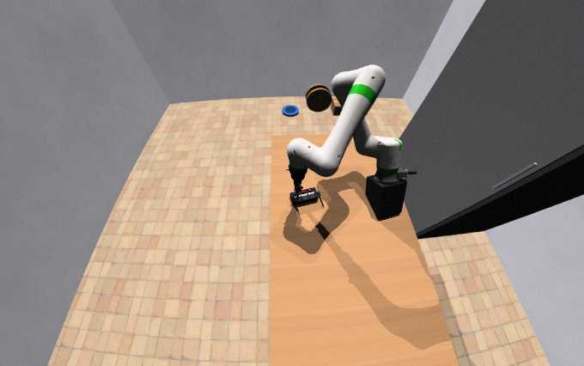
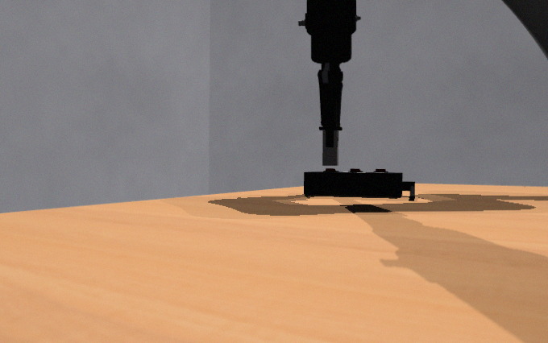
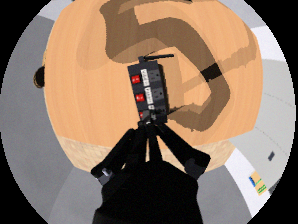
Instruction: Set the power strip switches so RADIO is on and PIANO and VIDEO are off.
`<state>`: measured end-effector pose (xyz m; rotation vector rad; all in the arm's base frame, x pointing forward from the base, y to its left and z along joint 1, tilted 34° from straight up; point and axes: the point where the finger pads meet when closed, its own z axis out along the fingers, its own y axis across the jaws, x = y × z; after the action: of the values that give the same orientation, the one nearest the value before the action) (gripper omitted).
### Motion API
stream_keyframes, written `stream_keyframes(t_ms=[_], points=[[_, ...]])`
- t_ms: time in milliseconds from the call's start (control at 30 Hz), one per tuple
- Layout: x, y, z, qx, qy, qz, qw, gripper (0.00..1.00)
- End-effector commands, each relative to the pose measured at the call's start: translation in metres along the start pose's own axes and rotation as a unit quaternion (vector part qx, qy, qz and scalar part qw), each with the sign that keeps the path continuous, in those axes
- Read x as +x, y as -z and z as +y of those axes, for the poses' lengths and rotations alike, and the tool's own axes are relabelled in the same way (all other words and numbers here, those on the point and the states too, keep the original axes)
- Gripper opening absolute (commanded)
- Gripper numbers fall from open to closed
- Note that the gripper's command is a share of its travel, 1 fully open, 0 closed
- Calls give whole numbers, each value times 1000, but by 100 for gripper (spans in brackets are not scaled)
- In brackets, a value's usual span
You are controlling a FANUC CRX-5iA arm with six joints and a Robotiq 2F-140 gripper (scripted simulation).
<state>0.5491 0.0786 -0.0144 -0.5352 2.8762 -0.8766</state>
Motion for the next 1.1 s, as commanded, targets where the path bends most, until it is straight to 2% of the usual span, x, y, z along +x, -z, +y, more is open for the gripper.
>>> stream_keyframes(t_ms=[0, 1067], points=[[0, 0, 0, 0, 0, 0, 1000, 0], [0, -8, 0, 0, 0, 0, 1000, 0]])
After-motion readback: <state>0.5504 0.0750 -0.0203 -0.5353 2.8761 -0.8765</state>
